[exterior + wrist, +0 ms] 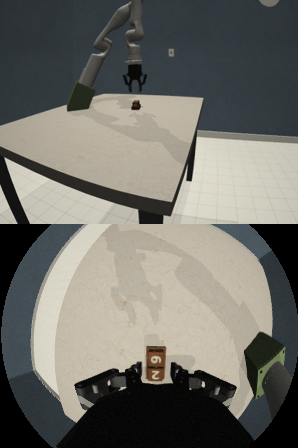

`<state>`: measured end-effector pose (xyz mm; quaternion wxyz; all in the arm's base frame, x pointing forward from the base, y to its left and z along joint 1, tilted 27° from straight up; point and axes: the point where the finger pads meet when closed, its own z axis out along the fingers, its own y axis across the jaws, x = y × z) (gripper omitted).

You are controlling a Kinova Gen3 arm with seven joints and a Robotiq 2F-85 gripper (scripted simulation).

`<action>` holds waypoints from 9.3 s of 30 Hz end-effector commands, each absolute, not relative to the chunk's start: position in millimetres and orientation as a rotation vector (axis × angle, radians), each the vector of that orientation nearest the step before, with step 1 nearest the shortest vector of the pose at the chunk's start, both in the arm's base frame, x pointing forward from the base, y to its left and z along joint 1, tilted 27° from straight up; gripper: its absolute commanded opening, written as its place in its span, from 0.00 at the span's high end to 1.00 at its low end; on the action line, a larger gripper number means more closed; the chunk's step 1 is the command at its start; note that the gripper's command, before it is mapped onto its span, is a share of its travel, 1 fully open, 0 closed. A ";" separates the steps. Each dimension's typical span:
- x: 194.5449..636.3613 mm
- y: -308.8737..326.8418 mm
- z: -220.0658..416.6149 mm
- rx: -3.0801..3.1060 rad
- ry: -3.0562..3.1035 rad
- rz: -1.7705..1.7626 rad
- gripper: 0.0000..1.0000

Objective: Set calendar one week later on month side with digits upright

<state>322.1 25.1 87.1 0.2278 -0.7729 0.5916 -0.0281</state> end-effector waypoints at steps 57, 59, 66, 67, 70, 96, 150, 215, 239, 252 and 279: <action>336.0 39.4 47.9 -2.128 1.630 -0.074 0.52; 336.0 39.4 47.9 -2.128 1.630 -0.074 0.52; 336.0 39.4 47.9 -2.128 1.630 -0.074 0.52; 336.0 39.4 47.9 -2.128 1.630 -0.074 0.52; 336.0 39.4 47.9 -2.128 1.630 -0.074 0.52; 337.3 40.7 44.3 -2.128 1.630 -0.074 0.52; 345.5 49.2 20.6 -2.128 1.630 -0.074 0.52; 340.4 43.9 35.3 -2.128 1.630 -0.074 0.72; 328.6 31.9 69.0 -2.128 1.630 -0.073 0.72; 324.7 27.8 80.4 -2.128 1.630 -0.074 0.72; 319.3 22.0 96.3 -2.128 1.630 -0.074 0.72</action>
